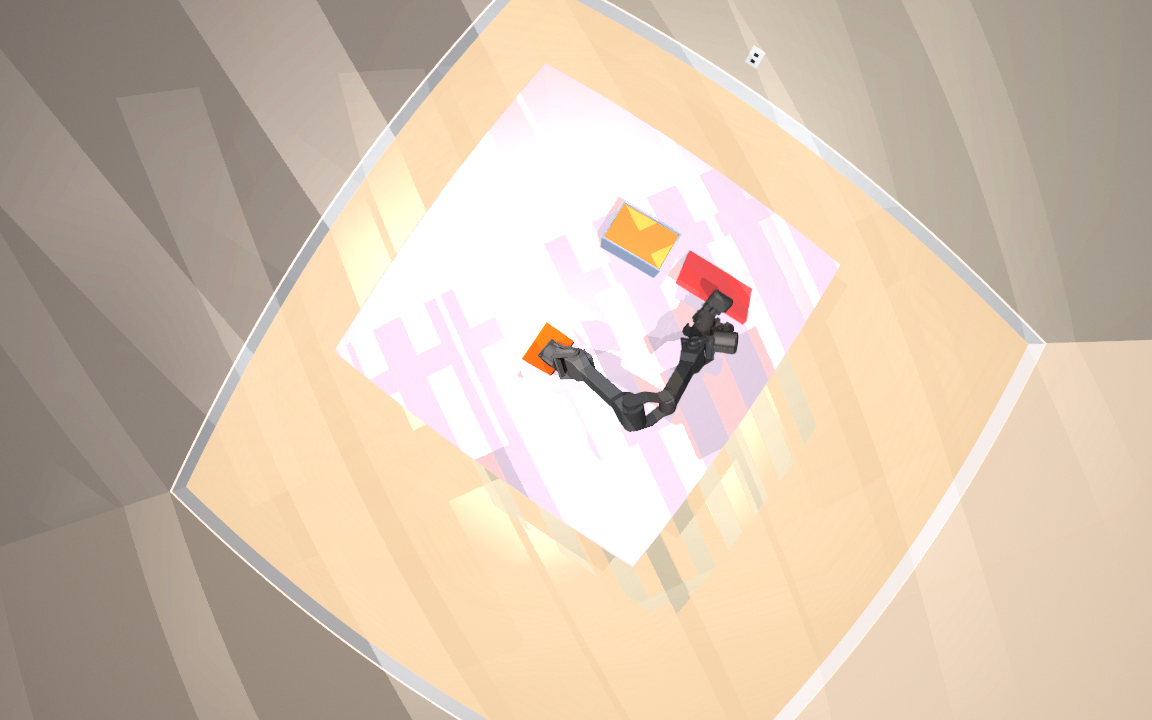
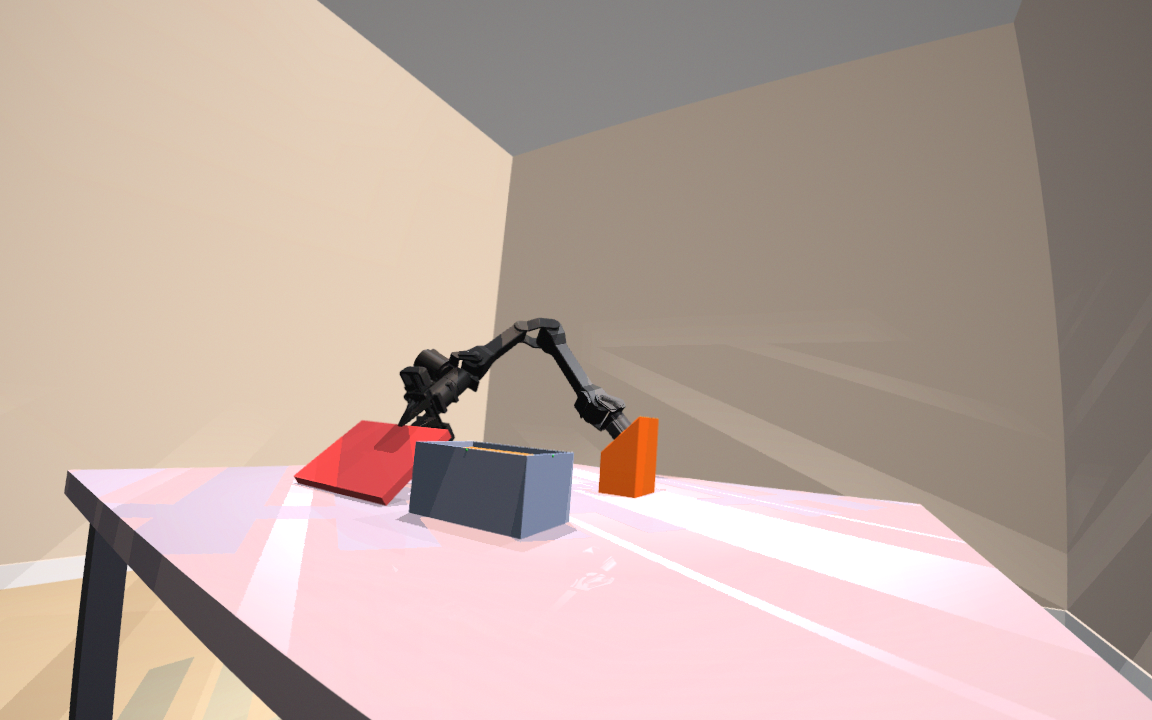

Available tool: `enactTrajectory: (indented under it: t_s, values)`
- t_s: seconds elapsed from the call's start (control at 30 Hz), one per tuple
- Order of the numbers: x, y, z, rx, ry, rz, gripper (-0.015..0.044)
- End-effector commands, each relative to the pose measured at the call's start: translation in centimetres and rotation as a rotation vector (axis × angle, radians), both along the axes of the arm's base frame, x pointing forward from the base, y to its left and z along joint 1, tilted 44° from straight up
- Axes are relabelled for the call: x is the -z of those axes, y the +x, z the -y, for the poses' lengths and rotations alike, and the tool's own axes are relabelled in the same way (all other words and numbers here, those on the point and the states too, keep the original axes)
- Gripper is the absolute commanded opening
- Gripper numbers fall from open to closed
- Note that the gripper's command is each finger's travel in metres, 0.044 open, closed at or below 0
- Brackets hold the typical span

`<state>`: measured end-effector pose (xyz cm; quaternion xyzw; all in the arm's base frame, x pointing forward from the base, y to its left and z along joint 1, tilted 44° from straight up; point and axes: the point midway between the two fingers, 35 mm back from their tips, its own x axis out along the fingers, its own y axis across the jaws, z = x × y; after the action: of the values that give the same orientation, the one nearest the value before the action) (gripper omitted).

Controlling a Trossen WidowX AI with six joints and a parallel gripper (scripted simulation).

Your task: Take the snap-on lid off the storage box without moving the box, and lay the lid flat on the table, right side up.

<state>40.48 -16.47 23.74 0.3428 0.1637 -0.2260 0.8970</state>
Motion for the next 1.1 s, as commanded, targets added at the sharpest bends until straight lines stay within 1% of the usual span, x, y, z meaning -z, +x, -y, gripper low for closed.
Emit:
enactTrajectory:
  t_s: [0.0, 1.07]
  values:
    - [1.1, -0.2, 0.7, 0.015, 0.003, -0.020, 0.0000]
    - [2.9, 0.1, 2.5, 0.015, 0.002, -0.020, 0.0000]
